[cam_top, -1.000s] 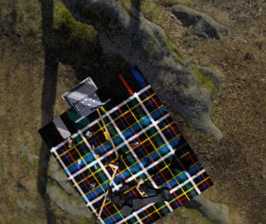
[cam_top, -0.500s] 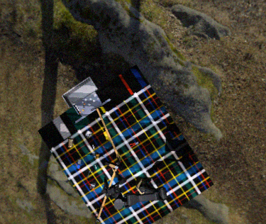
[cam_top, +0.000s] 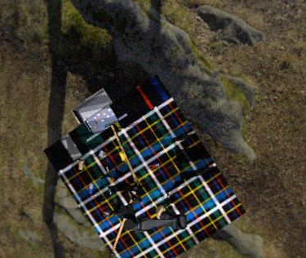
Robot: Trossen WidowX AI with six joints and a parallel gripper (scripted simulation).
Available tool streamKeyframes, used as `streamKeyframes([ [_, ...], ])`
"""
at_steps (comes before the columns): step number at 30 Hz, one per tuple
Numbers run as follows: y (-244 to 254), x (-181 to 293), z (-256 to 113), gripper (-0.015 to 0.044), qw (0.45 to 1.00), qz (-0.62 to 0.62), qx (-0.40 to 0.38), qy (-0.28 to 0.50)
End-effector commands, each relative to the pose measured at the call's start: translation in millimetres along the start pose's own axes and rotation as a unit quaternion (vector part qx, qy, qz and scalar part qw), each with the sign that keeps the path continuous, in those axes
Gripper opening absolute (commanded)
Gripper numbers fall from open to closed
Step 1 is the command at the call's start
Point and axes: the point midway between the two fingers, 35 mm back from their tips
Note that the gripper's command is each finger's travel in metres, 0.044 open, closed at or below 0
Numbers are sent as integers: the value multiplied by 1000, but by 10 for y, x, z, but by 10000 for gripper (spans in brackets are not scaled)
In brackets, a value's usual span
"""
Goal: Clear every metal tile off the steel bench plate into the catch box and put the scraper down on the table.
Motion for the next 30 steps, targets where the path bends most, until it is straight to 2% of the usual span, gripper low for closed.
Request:
streamKeyframes([
  [1,-3,1,149,440,1000,3,0,15],
  [30,-85,286,1181,440,991,9,4,133],
])
Point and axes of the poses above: the point midway between the two fingers, 35 mm back from their tips, its own z axis out along the fingers, its own y axis across the jaws, x = y × z, and after that the axes turned 2 degrees about -z, right-handed
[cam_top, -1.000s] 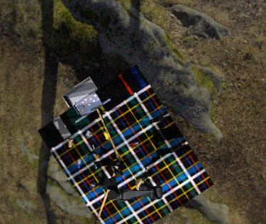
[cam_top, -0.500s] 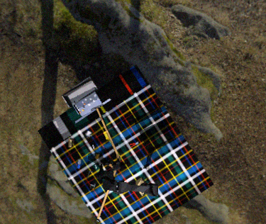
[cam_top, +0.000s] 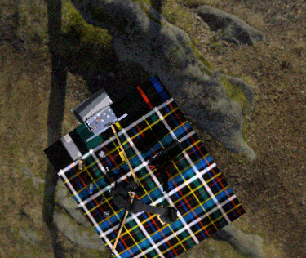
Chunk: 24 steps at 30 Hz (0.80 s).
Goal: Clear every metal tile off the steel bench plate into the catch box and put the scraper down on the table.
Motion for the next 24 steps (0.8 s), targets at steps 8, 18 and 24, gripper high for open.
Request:
streamKeyframes([
  [8,-69,92,428,440,999,10,0,49],
  [18,-145,230,797,440,995,19,-1,94],
  [24,-197,336,1011,440,992,25,-1,122],
])
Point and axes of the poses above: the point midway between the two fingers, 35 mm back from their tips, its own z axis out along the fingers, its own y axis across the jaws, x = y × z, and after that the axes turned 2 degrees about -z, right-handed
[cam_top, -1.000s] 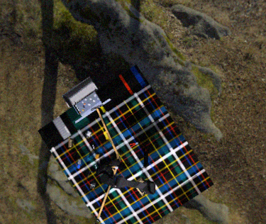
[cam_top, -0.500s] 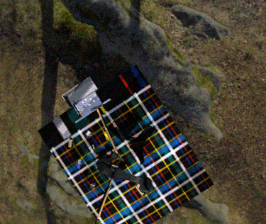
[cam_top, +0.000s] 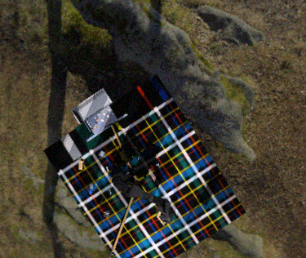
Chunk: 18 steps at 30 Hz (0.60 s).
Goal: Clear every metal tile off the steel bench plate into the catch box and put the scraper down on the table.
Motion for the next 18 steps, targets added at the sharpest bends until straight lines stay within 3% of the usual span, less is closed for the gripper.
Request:
streamKeyframes([
  [1,-45,37,172,440,1000,8,-1,19],
  [18,-204,248,715,440,996,28,-3,90],
])
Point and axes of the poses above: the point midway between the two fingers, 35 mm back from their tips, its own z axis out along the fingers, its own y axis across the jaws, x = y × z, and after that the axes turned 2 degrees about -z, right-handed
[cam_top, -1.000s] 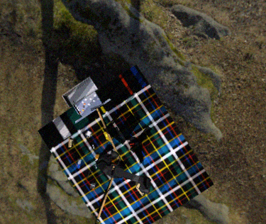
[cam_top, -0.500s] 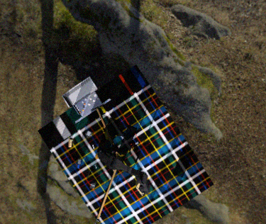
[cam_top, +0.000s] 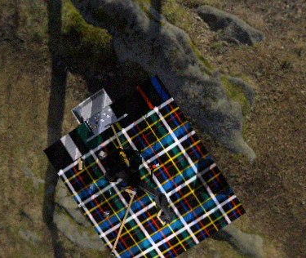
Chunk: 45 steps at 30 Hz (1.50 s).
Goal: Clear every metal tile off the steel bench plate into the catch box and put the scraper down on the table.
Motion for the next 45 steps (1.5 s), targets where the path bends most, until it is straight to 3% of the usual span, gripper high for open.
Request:
streamKeyframes([
  [1,-11,7,52,440,1000,6,-2,6],
  [45,376,770,-977,440,999,8,1,-34],
])
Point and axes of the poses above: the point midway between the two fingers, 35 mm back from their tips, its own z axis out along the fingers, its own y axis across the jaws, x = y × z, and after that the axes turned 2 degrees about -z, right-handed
